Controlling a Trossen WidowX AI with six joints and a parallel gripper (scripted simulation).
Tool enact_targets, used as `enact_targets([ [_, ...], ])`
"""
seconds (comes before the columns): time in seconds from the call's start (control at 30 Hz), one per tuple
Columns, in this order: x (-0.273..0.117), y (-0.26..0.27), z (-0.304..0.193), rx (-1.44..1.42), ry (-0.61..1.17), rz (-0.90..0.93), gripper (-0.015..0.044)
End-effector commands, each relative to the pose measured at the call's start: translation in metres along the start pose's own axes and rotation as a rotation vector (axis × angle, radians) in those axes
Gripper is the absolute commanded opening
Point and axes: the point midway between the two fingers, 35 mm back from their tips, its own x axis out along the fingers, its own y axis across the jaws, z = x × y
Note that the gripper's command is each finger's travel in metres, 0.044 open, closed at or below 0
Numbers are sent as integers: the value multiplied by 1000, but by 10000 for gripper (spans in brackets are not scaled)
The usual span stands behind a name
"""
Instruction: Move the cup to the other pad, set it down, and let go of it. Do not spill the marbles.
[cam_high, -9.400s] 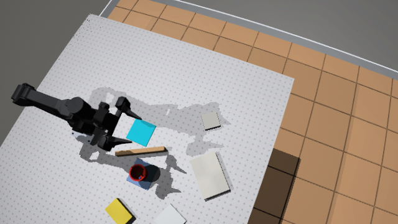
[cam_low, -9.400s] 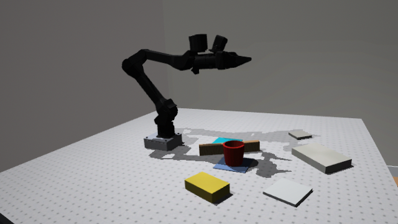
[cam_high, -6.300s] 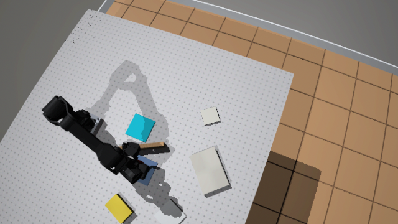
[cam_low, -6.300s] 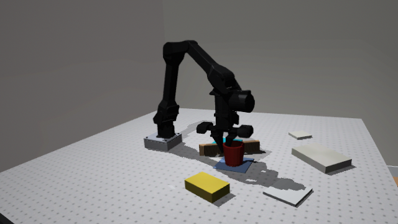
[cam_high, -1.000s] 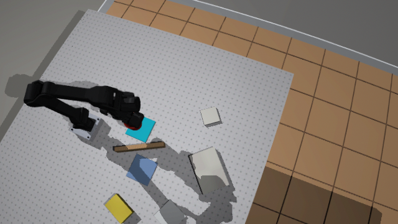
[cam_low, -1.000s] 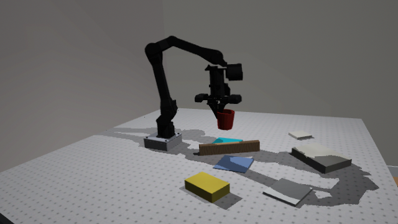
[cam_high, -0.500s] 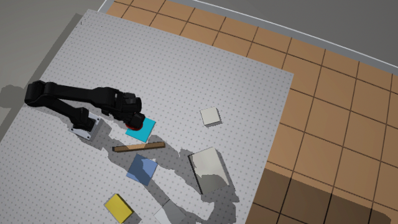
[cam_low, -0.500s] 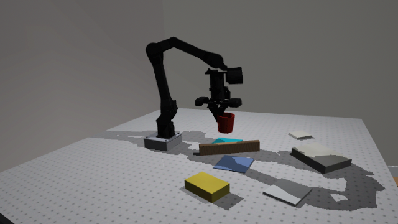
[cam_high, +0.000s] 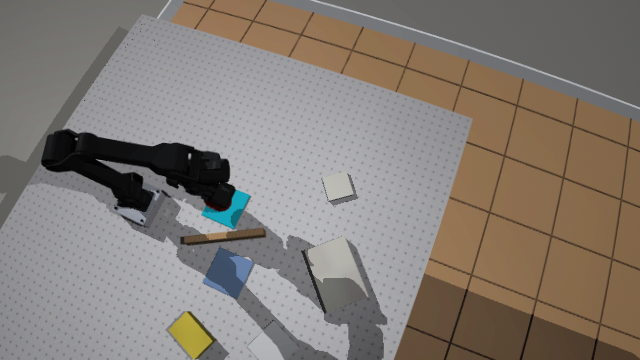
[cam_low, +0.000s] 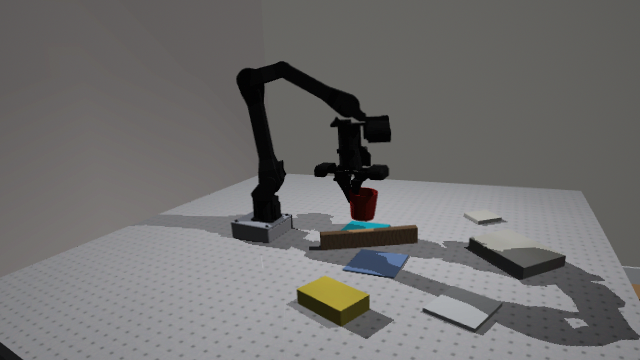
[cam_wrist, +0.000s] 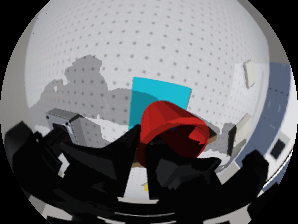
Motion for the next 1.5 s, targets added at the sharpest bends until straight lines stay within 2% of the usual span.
enact_targets([
  [0.0,6,1,-1,4,4,2,0],
  [0.63,30,3,0,4,4,2,0],
  [1.13,28,3,1,0,1,2,0],
  [1.3,28,3,1,0,1,2,128],
  [1.47,28,3,1,0,1,2,128],
])
